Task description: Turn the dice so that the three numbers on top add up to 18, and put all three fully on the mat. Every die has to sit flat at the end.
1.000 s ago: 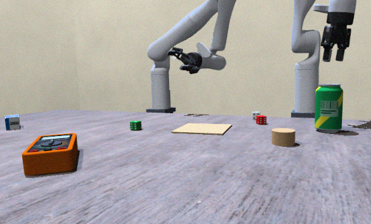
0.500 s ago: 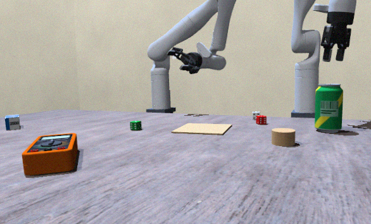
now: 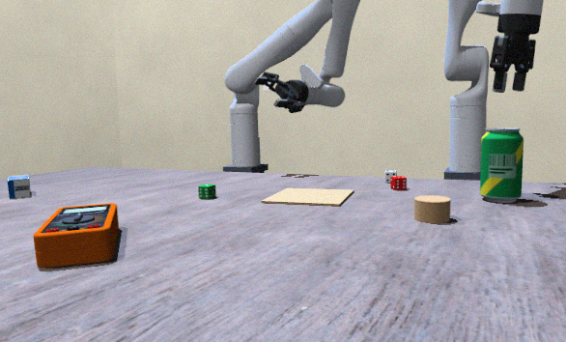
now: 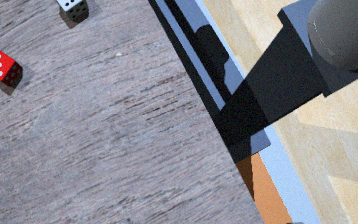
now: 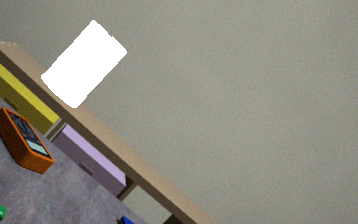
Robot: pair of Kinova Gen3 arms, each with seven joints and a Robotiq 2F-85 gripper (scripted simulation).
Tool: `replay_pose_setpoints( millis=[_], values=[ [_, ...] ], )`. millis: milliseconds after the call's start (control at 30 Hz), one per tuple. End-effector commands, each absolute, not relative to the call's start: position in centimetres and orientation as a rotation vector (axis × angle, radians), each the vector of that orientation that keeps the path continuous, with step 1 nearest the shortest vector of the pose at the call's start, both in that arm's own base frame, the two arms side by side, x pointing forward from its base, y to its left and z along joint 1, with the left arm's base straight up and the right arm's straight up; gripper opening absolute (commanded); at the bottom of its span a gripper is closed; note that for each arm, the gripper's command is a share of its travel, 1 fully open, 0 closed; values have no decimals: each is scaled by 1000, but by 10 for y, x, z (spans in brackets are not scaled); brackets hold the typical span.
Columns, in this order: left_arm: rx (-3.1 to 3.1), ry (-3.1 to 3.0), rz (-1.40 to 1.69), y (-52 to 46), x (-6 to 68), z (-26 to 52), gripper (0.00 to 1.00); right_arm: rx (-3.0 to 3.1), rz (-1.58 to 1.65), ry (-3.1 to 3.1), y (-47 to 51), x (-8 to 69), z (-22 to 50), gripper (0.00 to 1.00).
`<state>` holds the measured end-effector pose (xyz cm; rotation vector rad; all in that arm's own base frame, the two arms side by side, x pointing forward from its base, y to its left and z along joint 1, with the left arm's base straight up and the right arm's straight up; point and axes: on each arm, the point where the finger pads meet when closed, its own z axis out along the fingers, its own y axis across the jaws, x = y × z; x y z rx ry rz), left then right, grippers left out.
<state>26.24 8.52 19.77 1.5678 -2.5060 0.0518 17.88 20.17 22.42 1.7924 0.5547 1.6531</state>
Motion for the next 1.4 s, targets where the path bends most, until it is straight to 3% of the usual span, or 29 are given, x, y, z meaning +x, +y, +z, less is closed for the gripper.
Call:
replay_pose_setpoints(
  millis=[0,867,1367],
  values=[
    [1588,-2500,34,84,279,200,1000,1793,1654,554,202,179,225,1000],
    [1757,-2458,-68,28,416,206,1000,1793,1654,554,202,179,225,1000],
    [1885,-2424,-92,-56,496,202,1000,1793,1654,554,202,179,225,1000]
  ],
)
